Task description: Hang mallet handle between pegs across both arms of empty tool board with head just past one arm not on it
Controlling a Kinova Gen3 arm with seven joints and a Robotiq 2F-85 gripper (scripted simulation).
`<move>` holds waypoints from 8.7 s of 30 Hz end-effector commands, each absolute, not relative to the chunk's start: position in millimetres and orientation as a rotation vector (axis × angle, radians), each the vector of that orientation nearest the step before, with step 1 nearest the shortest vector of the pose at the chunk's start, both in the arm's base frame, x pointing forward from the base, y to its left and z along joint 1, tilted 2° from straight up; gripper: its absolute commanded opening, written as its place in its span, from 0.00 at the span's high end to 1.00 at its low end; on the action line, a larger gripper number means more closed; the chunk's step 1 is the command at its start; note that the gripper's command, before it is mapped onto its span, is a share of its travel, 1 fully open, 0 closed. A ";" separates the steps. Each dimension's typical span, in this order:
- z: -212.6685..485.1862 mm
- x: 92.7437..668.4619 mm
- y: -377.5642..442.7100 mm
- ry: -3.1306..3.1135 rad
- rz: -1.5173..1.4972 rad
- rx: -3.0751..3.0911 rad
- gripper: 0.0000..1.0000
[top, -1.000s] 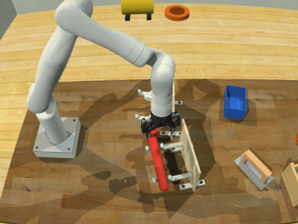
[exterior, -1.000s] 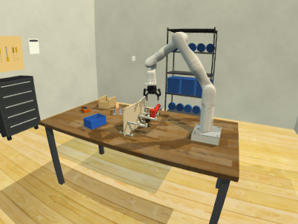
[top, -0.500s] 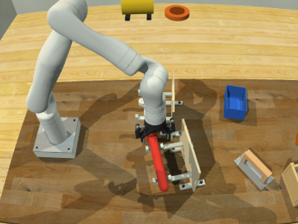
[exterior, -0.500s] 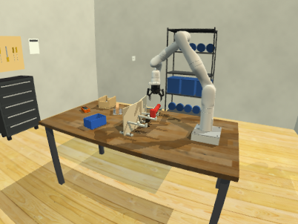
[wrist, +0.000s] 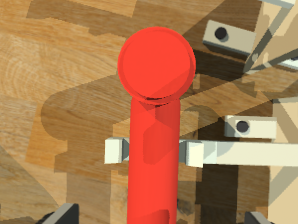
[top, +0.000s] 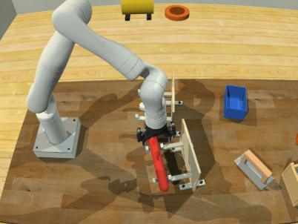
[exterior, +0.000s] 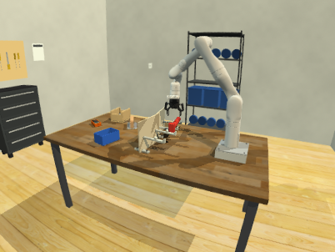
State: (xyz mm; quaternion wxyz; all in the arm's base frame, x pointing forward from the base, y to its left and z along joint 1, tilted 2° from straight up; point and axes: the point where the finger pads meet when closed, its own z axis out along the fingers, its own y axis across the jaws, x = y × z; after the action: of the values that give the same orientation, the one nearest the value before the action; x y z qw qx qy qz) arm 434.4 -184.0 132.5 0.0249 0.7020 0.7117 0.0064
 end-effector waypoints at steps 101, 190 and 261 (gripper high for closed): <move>157.2 437.5 -156.8 2.210 0.005 2.186 0.90; 124.2 436.7 116.9 1.927 0.009 2.438 0.90; 72.2 439.0 116.3 1.928 0.010 2.438 0.00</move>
State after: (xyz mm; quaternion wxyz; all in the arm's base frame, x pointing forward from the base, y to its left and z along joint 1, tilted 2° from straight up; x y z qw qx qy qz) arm 438.5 116.1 71.4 0.0163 0.7843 0.6202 0.0023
